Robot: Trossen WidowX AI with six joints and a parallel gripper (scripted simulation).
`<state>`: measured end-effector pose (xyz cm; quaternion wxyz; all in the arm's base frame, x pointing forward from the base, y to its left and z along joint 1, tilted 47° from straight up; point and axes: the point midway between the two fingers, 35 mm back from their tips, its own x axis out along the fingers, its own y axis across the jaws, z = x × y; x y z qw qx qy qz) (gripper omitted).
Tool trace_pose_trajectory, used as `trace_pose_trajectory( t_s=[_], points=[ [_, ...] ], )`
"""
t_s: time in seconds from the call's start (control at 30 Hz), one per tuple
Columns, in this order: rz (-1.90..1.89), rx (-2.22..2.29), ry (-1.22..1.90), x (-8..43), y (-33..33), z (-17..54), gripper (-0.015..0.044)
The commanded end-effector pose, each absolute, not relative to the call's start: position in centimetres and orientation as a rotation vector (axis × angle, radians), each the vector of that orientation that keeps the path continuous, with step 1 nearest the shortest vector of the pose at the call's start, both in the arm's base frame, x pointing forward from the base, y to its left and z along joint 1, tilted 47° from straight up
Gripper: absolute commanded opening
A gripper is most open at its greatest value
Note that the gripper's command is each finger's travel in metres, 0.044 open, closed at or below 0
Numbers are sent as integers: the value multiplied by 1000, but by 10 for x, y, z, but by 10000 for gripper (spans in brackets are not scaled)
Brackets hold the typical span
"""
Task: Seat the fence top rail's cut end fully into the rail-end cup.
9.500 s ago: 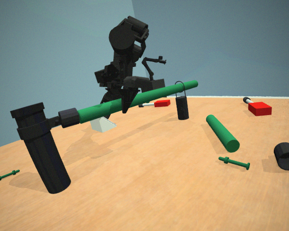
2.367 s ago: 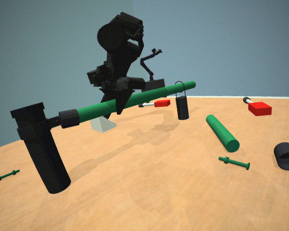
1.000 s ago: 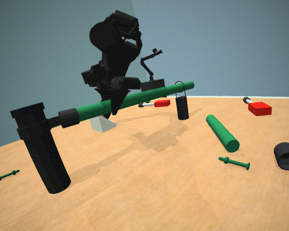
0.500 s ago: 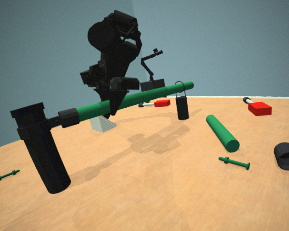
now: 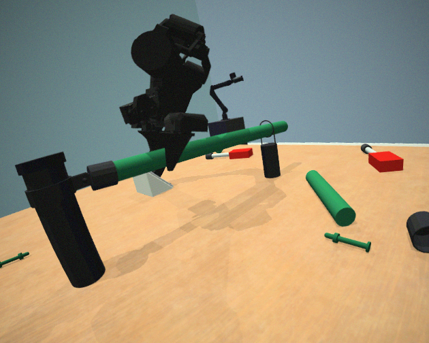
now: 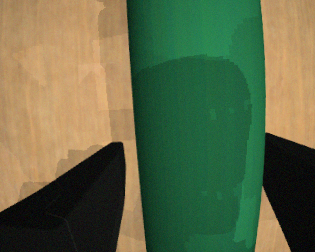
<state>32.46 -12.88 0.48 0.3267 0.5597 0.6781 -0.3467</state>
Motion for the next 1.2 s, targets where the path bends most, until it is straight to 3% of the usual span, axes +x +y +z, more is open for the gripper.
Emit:
trace_pose_trajectory(
  t_s=[0.0, 0.13, 0.6, 1.17],
  points=[
    [-908, 1465, 1774, 326, -129, 14, 341],
    [-908, 1465, 1775, 326, -129, 40, 440],
    [-912, 1490, 1666, 327, -147, 87, 440],
    [-912, 1491, 1662, 327, -148, 88, 440]
  ],
)
